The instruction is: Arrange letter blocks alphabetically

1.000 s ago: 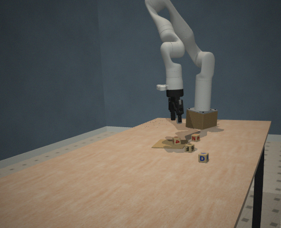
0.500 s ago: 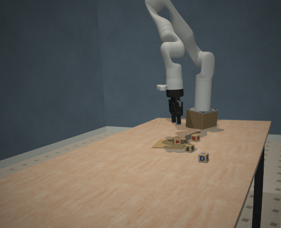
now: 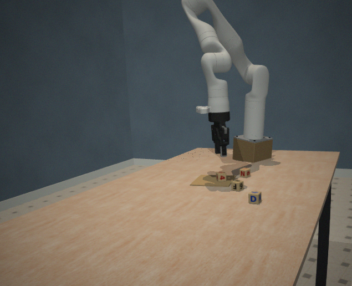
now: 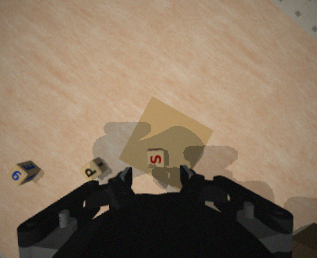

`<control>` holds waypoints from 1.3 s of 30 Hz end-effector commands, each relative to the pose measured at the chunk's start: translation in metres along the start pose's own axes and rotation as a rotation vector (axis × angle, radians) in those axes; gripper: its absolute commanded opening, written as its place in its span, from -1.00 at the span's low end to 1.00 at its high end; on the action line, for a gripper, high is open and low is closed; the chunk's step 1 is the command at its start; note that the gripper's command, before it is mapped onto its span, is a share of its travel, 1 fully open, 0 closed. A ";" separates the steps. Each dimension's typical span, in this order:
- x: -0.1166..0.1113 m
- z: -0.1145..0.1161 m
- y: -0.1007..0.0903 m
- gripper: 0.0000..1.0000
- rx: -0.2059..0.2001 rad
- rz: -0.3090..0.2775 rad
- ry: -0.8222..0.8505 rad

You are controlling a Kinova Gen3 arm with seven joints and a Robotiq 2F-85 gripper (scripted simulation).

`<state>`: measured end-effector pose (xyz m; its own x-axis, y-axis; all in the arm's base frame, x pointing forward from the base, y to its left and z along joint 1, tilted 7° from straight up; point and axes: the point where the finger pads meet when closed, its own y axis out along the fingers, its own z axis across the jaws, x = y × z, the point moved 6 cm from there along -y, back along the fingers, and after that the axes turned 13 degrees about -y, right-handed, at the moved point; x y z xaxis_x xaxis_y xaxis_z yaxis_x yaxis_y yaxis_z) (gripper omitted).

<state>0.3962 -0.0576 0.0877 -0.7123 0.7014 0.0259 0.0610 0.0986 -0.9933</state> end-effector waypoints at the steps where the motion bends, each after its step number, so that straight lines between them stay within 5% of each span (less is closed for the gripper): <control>1: -0.002 0.001 0.000 0.34 0.002 0.003 -0.007; 39: -0.001 -0.002 0.025 0.34 -0.004 0.000 -0.009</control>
<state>0.3995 -0.0586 0.0658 -0.7187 0.6949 0.0215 0.0642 0.0971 -0.9932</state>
